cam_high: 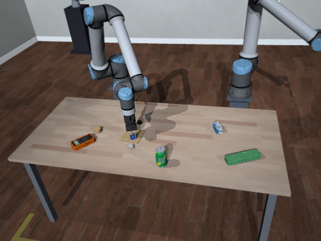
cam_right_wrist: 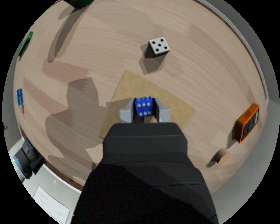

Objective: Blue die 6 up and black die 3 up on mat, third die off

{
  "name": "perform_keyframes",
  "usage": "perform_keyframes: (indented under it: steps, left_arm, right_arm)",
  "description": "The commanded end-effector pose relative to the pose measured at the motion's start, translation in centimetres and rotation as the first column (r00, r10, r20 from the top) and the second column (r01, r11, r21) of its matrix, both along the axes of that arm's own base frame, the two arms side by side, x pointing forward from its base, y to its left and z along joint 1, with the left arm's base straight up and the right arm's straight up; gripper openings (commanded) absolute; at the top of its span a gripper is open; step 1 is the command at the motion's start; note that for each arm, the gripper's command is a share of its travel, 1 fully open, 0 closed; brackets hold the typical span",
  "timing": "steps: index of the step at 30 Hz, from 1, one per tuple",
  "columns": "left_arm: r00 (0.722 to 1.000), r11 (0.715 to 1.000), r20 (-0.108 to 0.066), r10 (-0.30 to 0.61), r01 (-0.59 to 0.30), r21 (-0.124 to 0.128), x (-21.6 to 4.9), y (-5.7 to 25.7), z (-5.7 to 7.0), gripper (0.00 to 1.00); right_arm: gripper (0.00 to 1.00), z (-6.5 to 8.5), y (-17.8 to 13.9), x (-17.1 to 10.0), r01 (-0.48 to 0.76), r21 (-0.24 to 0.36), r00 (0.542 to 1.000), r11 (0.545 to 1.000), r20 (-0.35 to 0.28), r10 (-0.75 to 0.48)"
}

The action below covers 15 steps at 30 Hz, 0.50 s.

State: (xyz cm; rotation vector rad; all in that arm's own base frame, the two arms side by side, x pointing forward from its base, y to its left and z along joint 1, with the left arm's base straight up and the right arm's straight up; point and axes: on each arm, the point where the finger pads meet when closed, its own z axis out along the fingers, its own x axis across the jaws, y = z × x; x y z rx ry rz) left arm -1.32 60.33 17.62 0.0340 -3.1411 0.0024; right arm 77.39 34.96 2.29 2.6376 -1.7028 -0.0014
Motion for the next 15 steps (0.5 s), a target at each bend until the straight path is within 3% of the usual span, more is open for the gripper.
perform_keyframes:
  steps: [1, 5, 7, 8, 15]
  left_arm:
    - [1.000, 1.000, 0.000, 0.000, 0.000, 0.002, 0.01, 0.06, 0.08, 1.00]
    - [1.000, 1.000, 0.000, 0.000, 0.000, 0.002, 0.01, 0.06, 0.08, 1.00]
    - [1.000, 1.000, 0.000, 0.000, 0.000, 0.002, 0.01, 0.06, 0.08, 1.00]
    - [1.000, 1.000, 0.000, 0.000, 0.000, 0.002, 0.01, 0.06, 0.08, 1.00]
    - [1.000, 1.000, 0.000, 0.000, 0.000, 0.002, 0.01, 0.06, 0.08, 1.00]
  right_arm:
    - [0.61, 0.14, 0.05, 0.08, 0.000, 0.001, 1.000, 1.000, 0.002, 0.000]
    - [0.73, 0.14, 0.05, 0.08, 0.000, 0.001, 1.000, 1.000, 0.002, 0.000]
    - [0.73, 0.14, 0.05, 0.08, 0.000, 0.001, 1.000, 1.000, 0.002, 0.000]
    - [0.79, 0.14, 0.05, 0.08, 0.000, 0.001, 1.000, 1.000, 0.002, 0.000]
    - [0.79, 0.14, 0.05, 0.08, 0.000, 0.001, 1.000, 1.000, 0.002, 0.000]
